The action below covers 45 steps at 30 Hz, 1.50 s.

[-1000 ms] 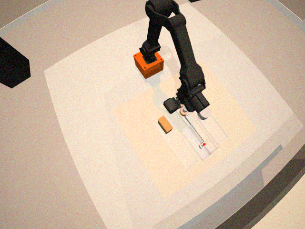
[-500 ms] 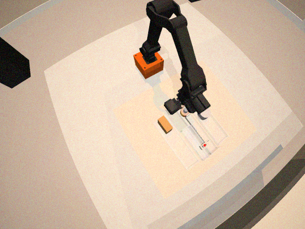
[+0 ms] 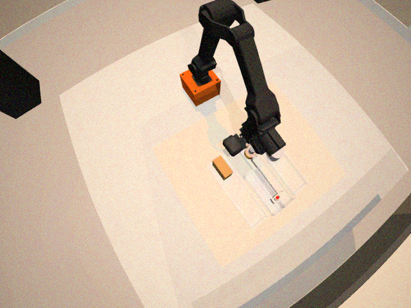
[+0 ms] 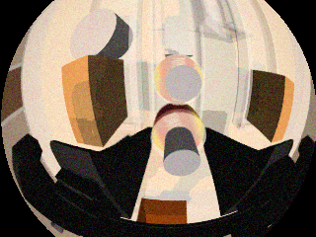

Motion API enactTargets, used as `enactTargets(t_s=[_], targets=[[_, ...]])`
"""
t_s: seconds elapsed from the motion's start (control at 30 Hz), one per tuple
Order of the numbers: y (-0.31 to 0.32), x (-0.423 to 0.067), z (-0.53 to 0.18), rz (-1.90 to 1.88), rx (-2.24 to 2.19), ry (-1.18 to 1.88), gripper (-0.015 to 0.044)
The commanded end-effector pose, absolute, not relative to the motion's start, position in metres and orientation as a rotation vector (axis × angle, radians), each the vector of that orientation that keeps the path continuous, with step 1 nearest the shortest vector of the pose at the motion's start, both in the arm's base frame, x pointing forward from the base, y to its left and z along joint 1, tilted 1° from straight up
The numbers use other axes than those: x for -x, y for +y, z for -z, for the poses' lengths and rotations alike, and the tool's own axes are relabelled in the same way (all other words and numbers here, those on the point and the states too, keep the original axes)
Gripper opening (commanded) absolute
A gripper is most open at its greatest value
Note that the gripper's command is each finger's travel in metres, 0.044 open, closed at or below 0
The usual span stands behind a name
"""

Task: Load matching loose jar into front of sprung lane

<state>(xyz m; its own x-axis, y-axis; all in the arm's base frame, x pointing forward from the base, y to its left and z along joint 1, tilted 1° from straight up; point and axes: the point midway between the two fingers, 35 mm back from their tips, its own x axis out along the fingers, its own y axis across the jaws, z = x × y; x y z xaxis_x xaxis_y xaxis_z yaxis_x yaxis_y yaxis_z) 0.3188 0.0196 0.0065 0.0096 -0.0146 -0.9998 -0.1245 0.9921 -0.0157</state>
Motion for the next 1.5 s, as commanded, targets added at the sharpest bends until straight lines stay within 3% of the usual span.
enactTargets(t_s=[0.0, 1.47], targets=[[0.0207, -0.3298, -0.0112, -0.084, 0.108, 1.529, 0.0], [0.0217, -0.3369, -0.0129, -0.084, 0.108, 1.528, 0.0]])
